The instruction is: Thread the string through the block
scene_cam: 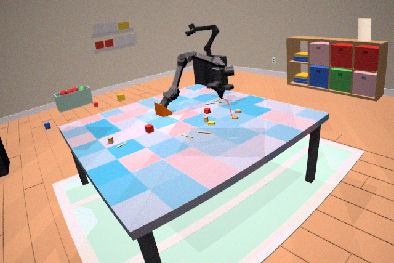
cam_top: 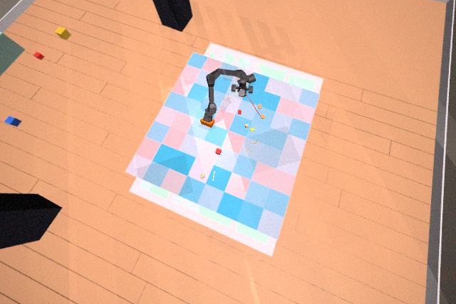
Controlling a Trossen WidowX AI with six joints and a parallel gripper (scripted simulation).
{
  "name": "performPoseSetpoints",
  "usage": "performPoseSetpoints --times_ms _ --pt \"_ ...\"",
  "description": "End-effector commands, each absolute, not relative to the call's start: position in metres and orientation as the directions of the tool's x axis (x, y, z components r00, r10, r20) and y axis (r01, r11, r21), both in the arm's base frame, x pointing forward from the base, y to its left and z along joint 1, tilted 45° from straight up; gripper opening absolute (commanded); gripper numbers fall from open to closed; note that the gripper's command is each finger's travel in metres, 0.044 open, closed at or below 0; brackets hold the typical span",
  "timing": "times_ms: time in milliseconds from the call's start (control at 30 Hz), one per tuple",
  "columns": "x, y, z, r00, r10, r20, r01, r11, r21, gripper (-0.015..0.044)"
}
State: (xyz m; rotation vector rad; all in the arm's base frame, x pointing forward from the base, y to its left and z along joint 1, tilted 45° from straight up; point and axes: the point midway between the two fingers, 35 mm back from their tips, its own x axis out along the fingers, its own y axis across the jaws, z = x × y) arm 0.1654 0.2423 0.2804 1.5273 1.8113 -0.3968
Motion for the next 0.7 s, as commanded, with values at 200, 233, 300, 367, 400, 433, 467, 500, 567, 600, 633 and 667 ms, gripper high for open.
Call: performPoseSetpoints --times_ms 200,233,300,367,400,433,467,500,567,600,633,667 --pt "0.166 0.252 0.271 -0.034 0.721 -0.692 0.946 0.248 0.211 0.0000" --pt "0.166 0.253 0.270 -0.034 0.721 -0.692 0.946 0.247 0.211 0.0000" --pt "0.165 0.254 0.268 -0.034 0.721 -0.692 0.946 0.247 0.211 0.0000" --pt "0.165 0.256 0.266 -0.034 0.721 -0.692 0.946 0.247 0.211 0.0000" --pt "0.165 0.257 0.265 -0.034 0.721 -0.692 0.946 0.247 0.211 0.0000" --pt "0.165 0.258 0.264 -0.035 0.722 -0.691 0.946 0.247 0.211 0.0000" --pt "0.165 0.259 0.263 -0.035 0.722 -0.691 0.946 0.247 0.211 0.0000" --pt "0.165 0.260 0.263 -0.035 0.722 -0.691 0.946 0.247 0.211 0.0000" --pt "0.164 0.262 0.261 -0.035 0.722 -0.691 0.946 0.247 0.211 0.0000" --pt "0.164 0.263 0.260 -0.035 0.722 -0.691 0.946 0.247 0.211 0.0000" --pt "0.164 0.264 0.259 -0.035 0.722 -0.691 0.946 0.247 0.211 0.0000" --pt "0.164 0.264 0.258 -0.035 0.723 -0.690 0.946 0.247 0.211 0.0000"
